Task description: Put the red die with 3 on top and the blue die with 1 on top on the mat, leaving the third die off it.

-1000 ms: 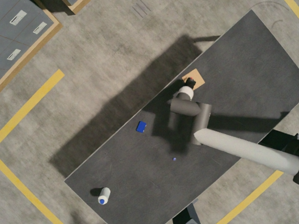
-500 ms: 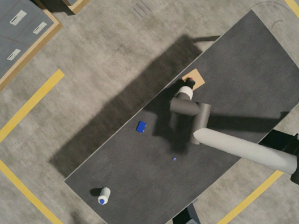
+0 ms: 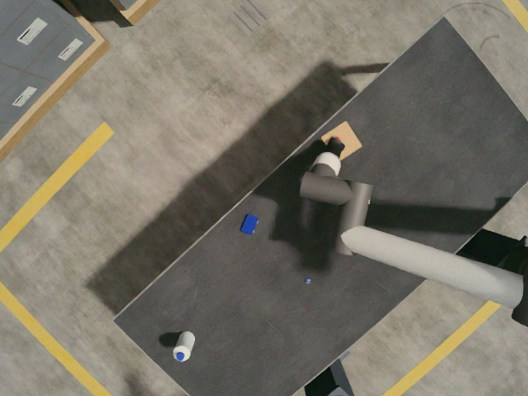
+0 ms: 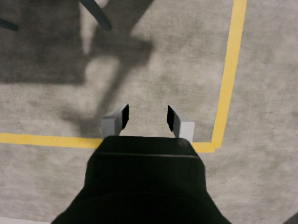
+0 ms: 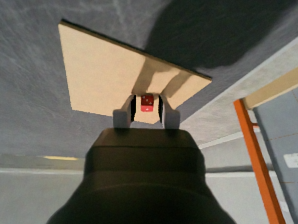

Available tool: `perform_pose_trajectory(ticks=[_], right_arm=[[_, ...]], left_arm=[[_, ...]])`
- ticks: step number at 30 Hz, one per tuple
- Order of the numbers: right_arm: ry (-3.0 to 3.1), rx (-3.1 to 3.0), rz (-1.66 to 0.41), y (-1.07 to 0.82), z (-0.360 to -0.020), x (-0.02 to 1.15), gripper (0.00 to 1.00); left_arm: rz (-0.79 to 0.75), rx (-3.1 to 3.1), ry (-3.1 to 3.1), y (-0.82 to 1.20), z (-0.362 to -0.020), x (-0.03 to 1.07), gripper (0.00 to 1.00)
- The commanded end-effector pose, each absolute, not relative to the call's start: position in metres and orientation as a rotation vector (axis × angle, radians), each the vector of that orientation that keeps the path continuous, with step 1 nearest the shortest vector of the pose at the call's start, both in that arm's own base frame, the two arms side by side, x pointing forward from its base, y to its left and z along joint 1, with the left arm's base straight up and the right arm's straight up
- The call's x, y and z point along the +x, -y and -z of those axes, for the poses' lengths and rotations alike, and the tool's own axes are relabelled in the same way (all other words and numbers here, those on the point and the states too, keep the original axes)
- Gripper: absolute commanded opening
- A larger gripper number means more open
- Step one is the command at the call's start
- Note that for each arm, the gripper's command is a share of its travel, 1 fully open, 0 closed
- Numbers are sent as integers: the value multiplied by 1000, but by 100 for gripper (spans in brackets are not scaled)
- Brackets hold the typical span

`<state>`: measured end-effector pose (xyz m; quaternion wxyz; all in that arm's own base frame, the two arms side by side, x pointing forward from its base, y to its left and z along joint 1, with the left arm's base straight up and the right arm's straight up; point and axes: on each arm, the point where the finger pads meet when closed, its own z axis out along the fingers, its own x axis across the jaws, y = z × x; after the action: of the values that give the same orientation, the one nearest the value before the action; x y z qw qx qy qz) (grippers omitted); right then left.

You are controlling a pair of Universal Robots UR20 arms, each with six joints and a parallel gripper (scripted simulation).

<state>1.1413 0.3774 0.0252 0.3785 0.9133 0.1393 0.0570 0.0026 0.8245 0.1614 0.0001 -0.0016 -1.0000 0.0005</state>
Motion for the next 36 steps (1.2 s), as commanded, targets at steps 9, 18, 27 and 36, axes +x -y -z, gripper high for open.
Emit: perform_pose_trajectory(ticks=[9,18,27,36], right_arm=[[-355,2334,-147,-378,-26,1142,64],[-355,2334,-147,-378,-26,1142,34],[-355,2334,-147,-378,-26,1142,34],[-355,2334,-147,-378,-26,1142,34]], left_arm=[[0,-5,3142,-825,-162,3,100],[0,-5,3142,-825,-162,3,100],[0,-5,3142,-825,-162,3,100],[0,-5,3142,-825,-162,3,100]])
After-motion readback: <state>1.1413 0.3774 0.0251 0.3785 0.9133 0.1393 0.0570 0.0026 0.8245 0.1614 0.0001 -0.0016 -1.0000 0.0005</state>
